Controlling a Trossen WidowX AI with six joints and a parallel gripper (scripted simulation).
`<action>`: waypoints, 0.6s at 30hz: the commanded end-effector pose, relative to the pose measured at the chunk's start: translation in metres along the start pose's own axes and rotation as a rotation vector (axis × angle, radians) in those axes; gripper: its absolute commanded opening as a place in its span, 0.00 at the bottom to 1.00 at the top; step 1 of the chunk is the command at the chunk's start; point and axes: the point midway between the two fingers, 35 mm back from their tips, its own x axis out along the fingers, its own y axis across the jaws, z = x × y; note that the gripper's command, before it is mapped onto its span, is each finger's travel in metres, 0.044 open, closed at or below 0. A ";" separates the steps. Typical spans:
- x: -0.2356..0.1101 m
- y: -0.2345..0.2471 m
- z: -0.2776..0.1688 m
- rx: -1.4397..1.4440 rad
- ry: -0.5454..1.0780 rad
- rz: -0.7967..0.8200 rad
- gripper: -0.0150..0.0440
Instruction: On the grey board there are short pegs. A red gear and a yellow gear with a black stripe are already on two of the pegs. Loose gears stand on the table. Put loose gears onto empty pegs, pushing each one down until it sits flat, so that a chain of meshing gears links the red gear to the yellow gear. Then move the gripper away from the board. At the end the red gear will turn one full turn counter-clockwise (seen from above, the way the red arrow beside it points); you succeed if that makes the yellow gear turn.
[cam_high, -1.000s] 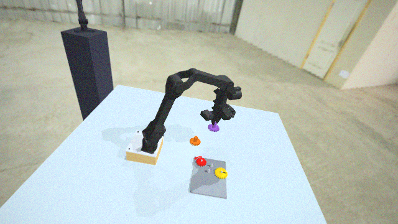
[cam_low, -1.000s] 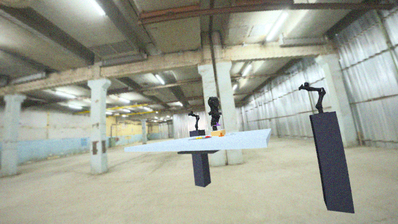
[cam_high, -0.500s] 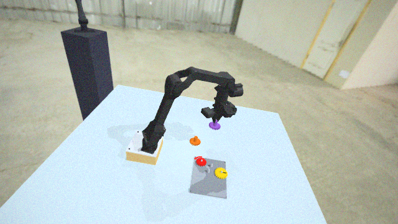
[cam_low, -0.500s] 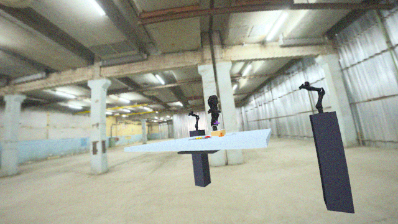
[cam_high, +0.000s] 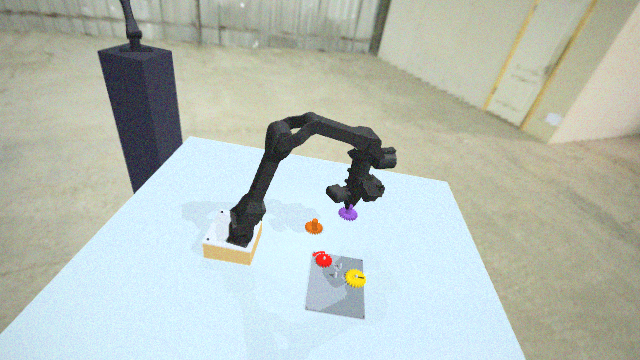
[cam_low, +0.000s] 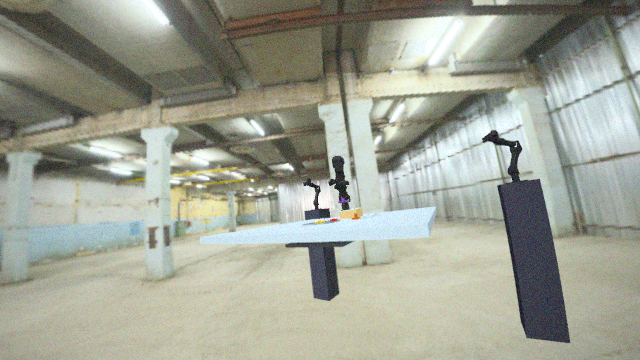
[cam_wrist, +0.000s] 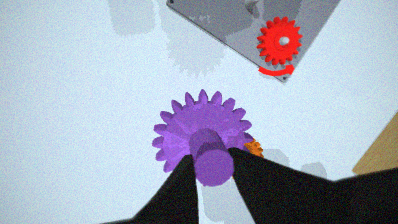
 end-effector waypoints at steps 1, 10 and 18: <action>0.006 -0.005 0.008 -0.003 0.002 -0.005 0.25; 0.017 -0.015 0.028 -0.004 0.001 -0.006 0.25; 0.027 -0.026 0.045 -0.004 -0.001 -0.007 0.25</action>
